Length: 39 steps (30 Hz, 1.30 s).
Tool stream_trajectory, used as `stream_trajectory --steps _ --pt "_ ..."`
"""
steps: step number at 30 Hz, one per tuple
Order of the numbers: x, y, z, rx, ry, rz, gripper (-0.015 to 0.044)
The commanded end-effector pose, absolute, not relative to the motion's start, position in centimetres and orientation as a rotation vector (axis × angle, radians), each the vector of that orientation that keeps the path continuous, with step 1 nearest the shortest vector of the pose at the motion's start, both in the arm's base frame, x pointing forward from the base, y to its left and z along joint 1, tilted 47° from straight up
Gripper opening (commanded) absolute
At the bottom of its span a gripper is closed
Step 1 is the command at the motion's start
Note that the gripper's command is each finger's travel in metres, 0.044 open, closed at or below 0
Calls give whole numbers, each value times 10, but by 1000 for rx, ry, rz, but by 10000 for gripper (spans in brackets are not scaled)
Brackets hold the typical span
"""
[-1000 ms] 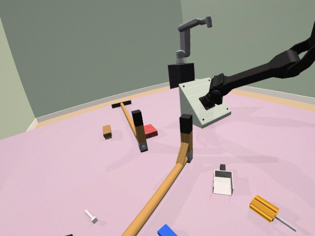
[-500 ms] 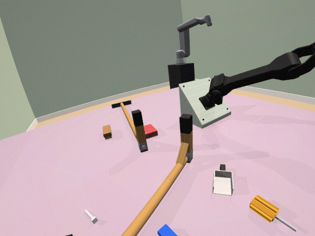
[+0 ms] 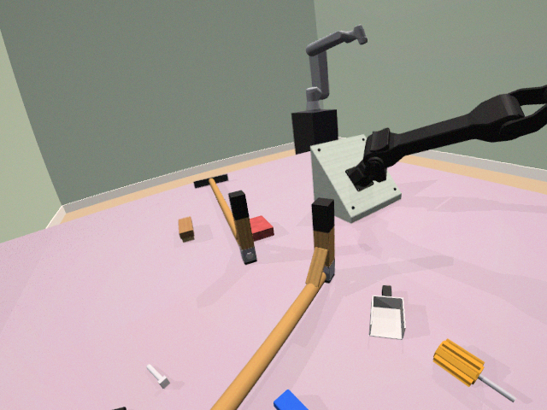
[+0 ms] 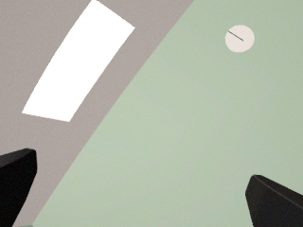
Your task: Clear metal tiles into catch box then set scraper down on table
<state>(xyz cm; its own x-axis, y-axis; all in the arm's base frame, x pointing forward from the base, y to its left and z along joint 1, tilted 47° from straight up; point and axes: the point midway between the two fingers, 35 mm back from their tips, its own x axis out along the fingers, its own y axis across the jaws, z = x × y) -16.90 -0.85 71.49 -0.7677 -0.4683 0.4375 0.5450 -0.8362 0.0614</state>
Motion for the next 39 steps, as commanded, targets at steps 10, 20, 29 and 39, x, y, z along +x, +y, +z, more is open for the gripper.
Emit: stream_trajectory --steps 10,20,29,39 --pt "-181 0 708 -517 -141 -2531 335" --pt "-157 -23 721 -651 -57 -2489 72" --pt "-133 -44 731 -768 14 -2436 0" --pt "-103 -68 739 -893 90 -2361 0"
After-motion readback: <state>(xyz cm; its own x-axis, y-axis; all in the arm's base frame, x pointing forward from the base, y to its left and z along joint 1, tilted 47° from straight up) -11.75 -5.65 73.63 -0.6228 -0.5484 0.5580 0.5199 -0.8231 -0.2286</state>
